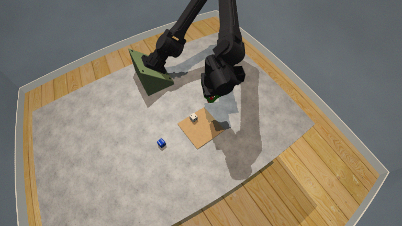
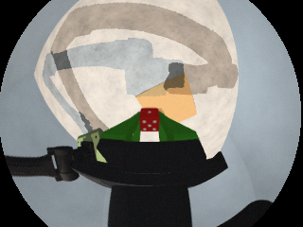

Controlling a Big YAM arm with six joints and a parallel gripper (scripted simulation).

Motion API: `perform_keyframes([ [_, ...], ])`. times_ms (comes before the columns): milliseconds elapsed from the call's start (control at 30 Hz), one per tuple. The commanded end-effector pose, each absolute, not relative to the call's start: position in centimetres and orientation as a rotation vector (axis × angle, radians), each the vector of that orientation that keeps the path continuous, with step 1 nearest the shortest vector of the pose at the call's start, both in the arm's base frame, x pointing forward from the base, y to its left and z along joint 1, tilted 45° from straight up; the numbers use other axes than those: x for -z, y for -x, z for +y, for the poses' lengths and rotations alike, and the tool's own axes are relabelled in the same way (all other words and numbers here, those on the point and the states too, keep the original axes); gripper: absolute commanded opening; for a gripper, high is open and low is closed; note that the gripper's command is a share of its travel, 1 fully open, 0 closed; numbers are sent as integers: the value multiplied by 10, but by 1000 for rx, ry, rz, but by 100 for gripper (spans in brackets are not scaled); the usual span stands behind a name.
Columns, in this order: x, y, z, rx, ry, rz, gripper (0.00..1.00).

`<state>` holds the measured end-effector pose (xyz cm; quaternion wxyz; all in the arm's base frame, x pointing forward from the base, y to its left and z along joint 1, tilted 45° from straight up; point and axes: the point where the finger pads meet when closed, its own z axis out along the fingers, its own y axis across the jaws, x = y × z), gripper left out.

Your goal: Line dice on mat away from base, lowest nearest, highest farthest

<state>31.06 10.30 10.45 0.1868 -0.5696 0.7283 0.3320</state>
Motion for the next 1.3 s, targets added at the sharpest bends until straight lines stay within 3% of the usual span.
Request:
perform_keyframes([
  [0, -111, -336, 91, -934, 1429, 2194, 20],
  [700, -74, -372, 55, -1140, 536, 2784, 20],
  [1267, -71, -366, 57, -1171, 407, 2852, 20],
])
